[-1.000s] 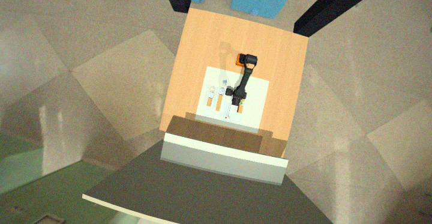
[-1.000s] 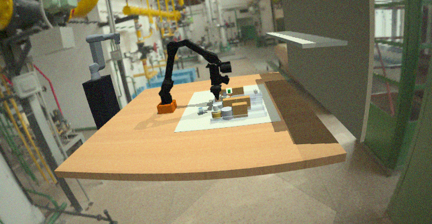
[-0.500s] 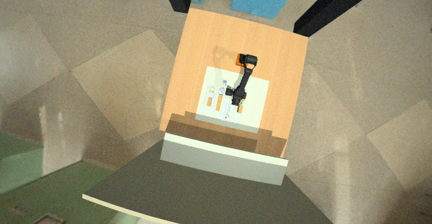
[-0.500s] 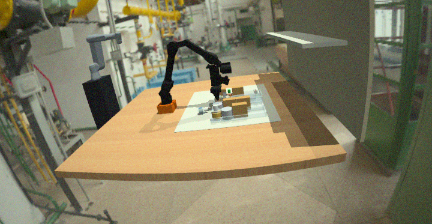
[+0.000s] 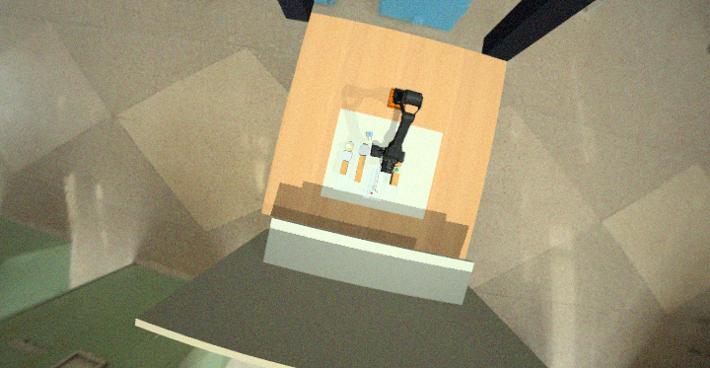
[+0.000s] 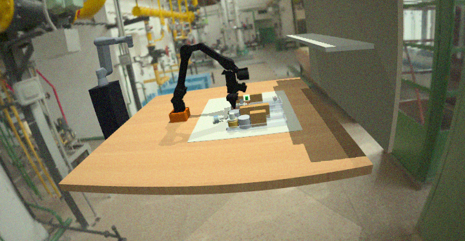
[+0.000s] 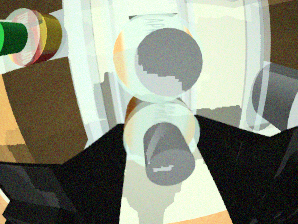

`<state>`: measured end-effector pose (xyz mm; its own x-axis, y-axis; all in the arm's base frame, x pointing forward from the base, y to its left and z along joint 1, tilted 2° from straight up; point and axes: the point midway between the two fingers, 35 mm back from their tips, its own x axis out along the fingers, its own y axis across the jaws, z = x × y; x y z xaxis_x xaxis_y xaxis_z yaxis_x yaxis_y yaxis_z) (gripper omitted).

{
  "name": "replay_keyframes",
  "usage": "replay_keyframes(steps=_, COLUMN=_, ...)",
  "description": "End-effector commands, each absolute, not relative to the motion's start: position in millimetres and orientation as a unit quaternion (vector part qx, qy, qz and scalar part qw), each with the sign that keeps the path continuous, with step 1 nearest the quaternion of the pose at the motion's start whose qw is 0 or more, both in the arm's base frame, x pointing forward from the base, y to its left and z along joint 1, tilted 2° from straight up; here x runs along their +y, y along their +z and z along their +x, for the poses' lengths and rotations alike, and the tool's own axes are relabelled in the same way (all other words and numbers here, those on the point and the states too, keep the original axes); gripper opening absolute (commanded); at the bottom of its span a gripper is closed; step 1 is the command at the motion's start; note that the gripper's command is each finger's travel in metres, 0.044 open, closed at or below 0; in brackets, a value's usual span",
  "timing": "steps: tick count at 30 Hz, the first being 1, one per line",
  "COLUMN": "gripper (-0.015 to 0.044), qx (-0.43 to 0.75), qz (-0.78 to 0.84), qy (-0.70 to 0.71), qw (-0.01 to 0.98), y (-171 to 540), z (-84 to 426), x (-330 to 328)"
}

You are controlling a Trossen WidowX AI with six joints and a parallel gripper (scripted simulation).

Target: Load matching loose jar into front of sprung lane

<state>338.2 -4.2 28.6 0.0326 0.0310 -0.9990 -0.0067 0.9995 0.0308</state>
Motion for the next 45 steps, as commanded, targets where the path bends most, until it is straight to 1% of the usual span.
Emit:
replay_keyframes(steps=1, gripper=0.0, qx=0.688, qz=0.008, qy=0.011, qw=0.725, y=28.4, z=342.6, x=-4.8)
replay_keyframes(steps=45, gripper=0.0, qx=0.689, qz=0.008, qy=0.011, qw=0.725, y=27.8, z=335.1, x=-4.8)
